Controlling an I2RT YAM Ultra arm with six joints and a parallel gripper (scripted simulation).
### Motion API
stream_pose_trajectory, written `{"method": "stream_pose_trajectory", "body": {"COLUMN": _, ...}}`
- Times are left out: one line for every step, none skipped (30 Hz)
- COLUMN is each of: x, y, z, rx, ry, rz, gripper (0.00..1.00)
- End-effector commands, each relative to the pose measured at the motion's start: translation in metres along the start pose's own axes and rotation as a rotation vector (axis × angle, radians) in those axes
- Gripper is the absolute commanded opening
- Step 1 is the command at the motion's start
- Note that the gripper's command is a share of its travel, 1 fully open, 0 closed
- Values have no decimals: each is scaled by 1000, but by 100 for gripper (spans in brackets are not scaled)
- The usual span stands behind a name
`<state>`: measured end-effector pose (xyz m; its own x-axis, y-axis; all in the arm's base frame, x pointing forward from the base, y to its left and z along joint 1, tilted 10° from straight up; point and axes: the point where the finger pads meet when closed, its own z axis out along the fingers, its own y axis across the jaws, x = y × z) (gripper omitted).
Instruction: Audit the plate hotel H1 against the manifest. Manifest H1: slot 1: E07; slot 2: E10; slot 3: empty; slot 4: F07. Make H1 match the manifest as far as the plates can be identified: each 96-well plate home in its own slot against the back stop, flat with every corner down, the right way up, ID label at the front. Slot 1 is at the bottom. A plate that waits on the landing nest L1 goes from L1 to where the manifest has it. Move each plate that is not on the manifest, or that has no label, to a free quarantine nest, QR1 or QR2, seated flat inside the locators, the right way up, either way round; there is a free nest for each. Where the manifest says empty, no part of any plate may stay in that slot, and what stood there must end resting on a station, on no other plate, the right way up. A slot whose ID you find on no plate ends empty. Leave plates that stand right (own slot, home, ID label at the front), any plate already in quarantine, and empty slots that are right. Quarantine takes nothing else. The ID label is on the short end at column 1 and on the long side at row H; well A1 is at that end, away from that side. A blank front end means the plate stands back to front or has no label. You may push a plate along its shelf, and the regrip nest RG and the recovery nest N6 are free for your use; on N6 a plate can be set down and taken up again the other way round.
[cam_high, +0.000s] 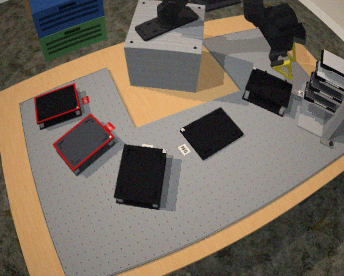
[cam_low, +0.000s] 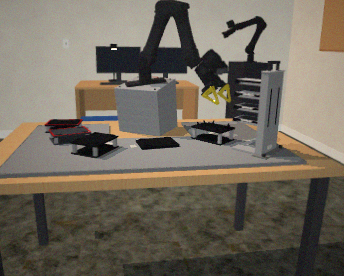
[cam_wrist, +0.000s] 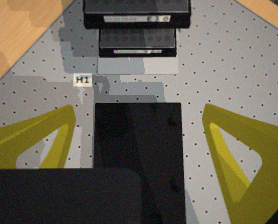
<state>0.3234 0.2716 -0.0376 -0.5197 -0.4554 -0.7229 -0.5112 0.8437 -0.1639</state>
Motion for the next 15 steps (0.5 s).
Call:
{"method": "stream_pose_trajectory", "body": {"x": -19, "y": 2, "z": 7, "rx": -6, "ry": -41, "rz": 5, "gripper": 100}}
{"method": "stream_pose_trajectory", "body": {"x": -17, "y": 3, "z": 8, "rx": -7, "ry": -31, "rz": 0, "gripper": 100}}
{"method": "stream_pose_trajectory", "body": {"x": -16, "y": 3, "z": 9, "rx": -7, "ry": -23, "rz": -3, "gripper": 100}}
{"method": "stream_pose_trajectory", "body": {"x": -16, "y": 3, "z": 9, "rx": -7, "ry": -23, "rz": -3, "gripper": 100}}
{"method": "stream_pose_trajectory", "body": {"x": -16, "y": 3, "z": 9, "rx": -7, "ry": -23, "rz": -3, "gripper": 100}}
{"method": "stream_pose_trajectory", "body": {"x": -31, "y": 2, "z": 4, "rx": -7, "ry": -55, "rz": 6, "gripper": 100}}
{"method": "stream_pose_trajectory", "body": {"x": -28, "y": 0, "z": 8, "rx": -3, "ry": -46, "rz": 7, "gripper": 100}}
{"method": "stream_pose_trajectory", "body": {"x": -20, "y": 0, "z": 14, "rx": -1, "ry": -27, "rz": 3, "gripper": 100}}
{"method": "stream_pose_trajectory", "body": {"x": -20, "y": 0, "z": 16, "rx": -1, "ry": -23, "rz": 1, "gripper": 100}}
{"method": "stream_pose_trajectory", "body": {"x": -20, "y": 1, "z": 17, "rx": -4, "ry": -20, "rz": -2, "gripper": 100}}
{"method": "stream_pose_trajectory", "body": {"x": -21, "y": 3, "z": 18, "rx": -7, "ry": -21, "rz": -4, "gripper": 100}}
{"method": "stream_pose_trajectory", "body": {"x": -22, "y": 3, "z": 19, "rx": -8, "ry": -21, "rz": -5, "gripper": 100}}
{"method": "stream_pose_trajectory", "body": {"x": -30, "y": 3, "z": 16, "rx": -10, "ry": -39, "rz": 0, "gripper": 100}}
{"method": "stream_pose_trajectory", "body": {"x": -39, "y": 3, "z": 12, "rx": -10, "ry": -63, "rz": 7, "gripper": 100}}
{"method": "stream_pose_trajectory", "body": {"x": -42, "y": 2, "z": 12, "rx": -8, "ry": -72, "rz": 10, "gripper": 100}}
